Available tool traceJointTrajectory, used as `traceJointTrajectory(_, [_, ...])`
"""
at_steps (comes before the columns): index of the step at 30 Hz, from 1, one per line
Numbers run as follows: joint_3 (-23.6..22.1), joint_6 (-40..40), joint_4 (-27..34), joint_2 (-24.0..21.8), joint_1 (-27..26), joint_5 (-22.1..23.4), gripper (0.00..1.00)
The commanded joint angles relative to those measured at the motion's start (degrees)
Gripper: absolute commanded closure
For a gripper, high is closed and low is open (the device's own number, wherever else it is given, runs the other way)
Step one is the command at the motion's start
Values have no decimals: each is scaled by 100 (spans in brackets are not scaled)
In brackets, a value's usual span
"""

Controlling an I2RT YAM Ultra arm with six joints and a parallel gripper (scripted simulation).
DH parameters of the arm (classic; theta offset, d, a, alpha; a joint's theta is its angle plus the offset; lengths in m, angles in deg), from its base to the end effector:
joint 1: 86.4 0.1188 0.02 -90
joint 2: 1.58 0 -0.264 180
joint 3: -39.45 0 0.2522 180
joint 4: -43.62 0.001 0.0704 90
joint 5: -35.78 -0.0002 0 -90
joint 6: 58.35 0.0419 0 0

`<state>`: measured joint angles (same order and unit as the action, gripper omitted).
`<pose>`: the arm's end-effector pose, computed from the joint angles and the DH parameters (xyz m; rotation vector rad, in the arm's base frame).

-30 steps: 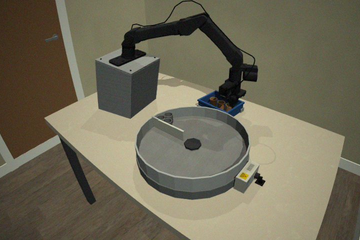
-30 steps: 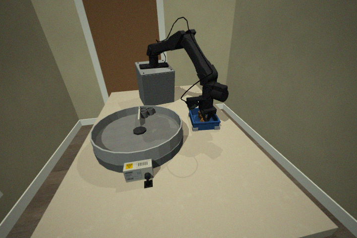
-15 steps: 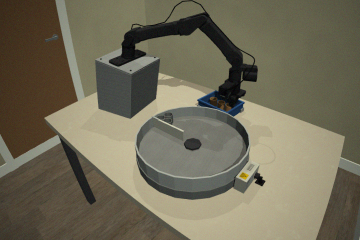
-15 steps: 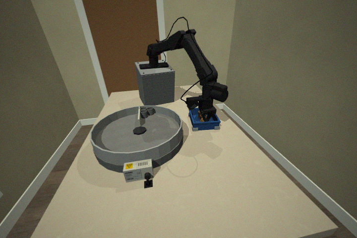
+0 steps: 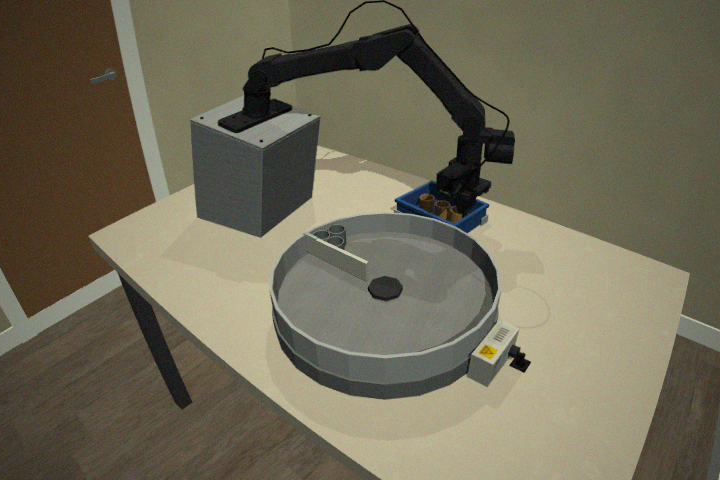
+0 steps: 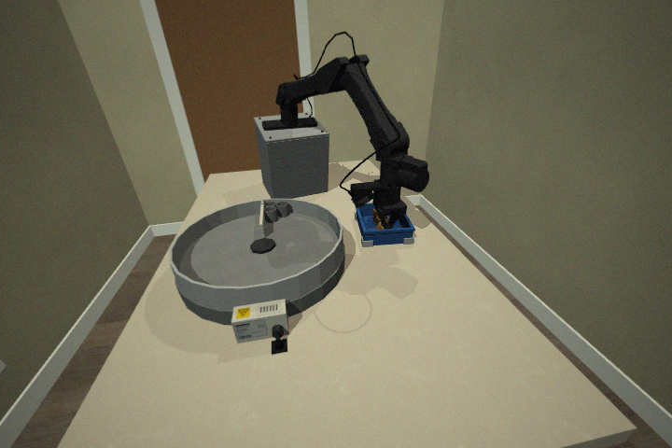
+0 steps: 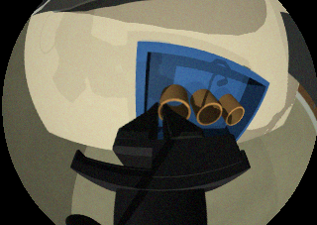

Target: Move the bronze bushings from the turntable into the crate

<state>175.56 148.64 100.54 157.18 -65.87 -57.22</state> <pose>0.4864 0.1809 0.0069 2.2561 2.0054 0.2282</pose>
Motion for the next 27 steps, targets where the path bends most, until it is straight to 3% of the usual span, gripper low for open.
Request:
traceJointTrajectory(1, [-36, 24, 14, -221, 73, -41, 100])
traceJointTrajectory(26, [-36, 24, 14, -221, 73, -41, 100])
traceJointTrajectory(27, [-36, 24, 14, -221, 73, -41, 86])
